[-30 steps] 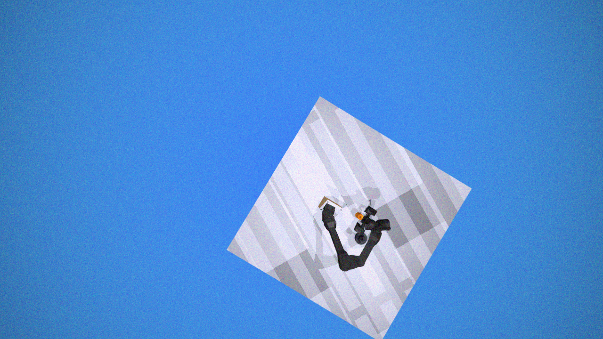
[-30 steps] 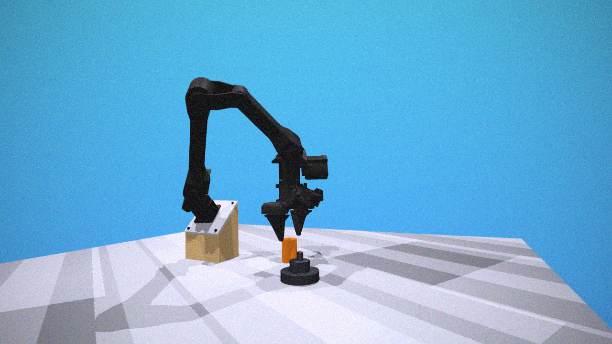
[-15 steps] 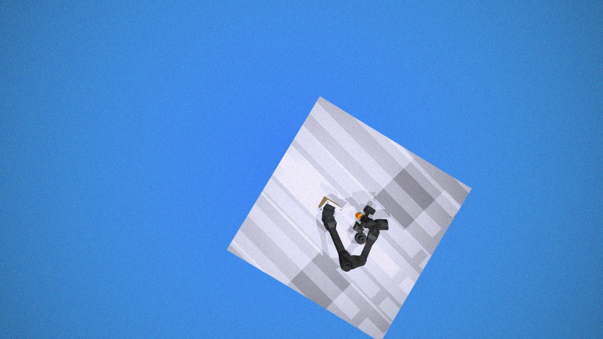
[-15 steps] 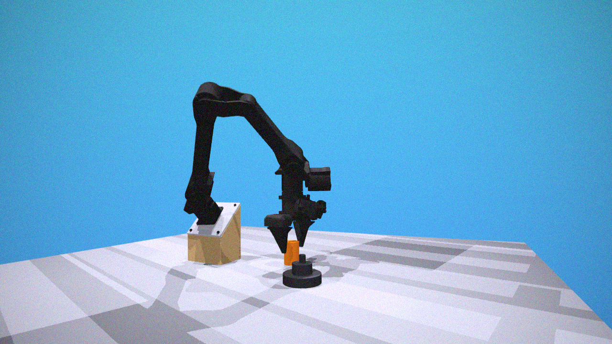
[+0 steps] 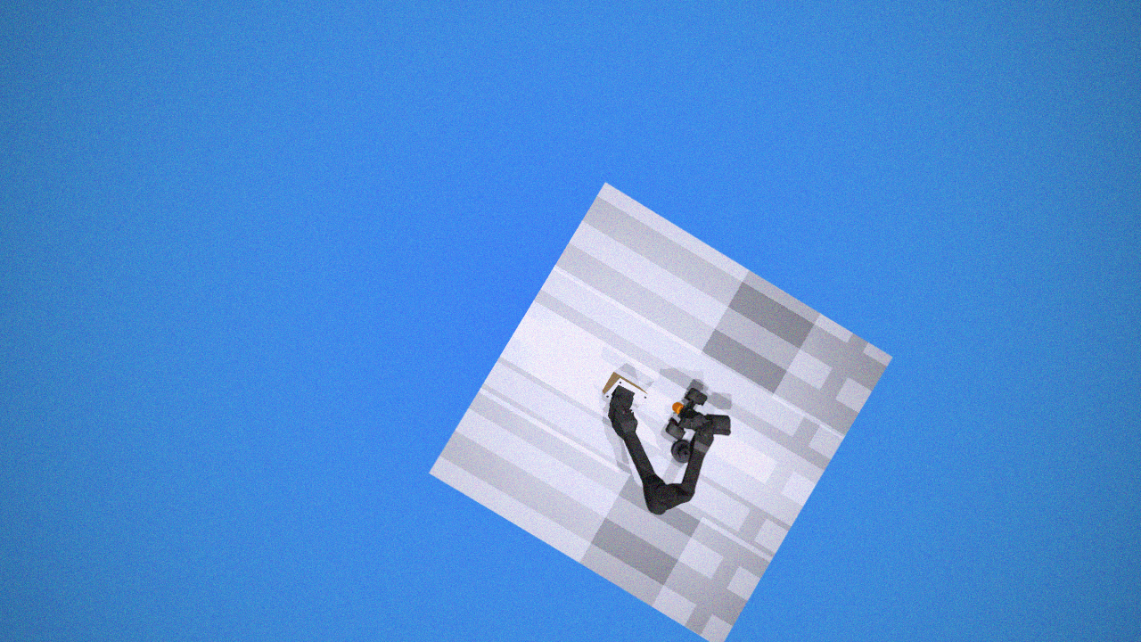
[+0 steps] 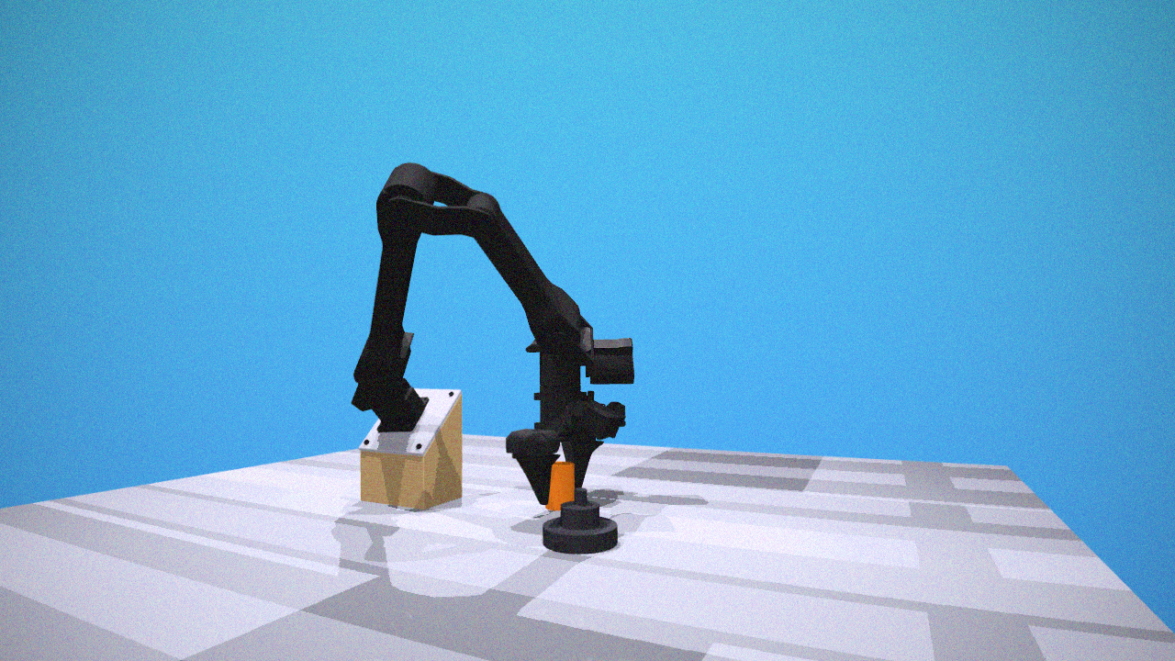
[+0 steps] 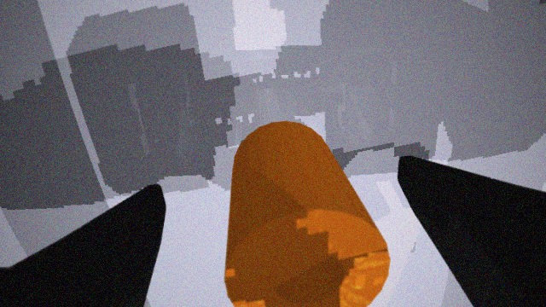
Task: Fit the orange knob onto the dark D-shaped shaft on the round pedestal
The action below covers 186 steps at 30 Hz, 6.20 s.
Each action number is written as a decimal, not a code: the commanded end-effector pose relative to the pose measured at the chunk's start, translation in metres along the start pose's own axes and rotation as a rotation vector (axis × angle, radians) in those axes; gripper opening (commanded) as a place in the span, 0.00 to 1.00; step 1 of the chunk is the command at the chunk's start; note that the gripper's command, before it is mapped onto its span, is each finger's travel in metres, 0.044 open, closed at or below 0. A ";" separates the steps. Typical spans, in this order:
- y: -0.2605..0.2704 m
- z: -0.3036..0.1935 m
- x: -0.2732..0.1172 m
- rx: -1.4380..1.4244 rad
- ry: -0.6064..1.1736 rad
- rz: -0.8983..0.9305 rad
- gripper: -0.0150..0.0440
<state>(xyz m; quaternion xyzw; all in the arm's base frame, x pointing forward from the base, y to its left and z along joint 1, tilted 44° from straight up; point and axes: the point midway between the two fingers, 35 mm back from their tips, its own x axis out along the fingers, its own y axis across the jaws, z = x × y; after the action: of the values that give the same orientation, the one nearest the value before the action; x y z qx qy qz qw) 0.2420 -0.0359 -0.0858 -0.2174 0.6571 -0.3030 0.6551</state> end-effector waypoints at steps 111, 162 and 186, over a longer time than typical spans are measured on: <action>-0.134 0.102 -0.083 -0.003 -0.003 -0.011 0.25; -0.135 0.103 -0.062 -0.045 -0.003 -0.012 0.25; -0.134 0.102 -0.059 -0.207 -0.002 -0.012 0.25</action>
<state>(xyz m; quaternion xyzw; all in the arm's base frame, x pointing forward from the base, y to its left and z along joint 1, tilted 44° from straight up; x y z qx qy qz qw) 0.3309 -0.1049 0.0521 -0.2861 0.6828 -0.2378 0.6288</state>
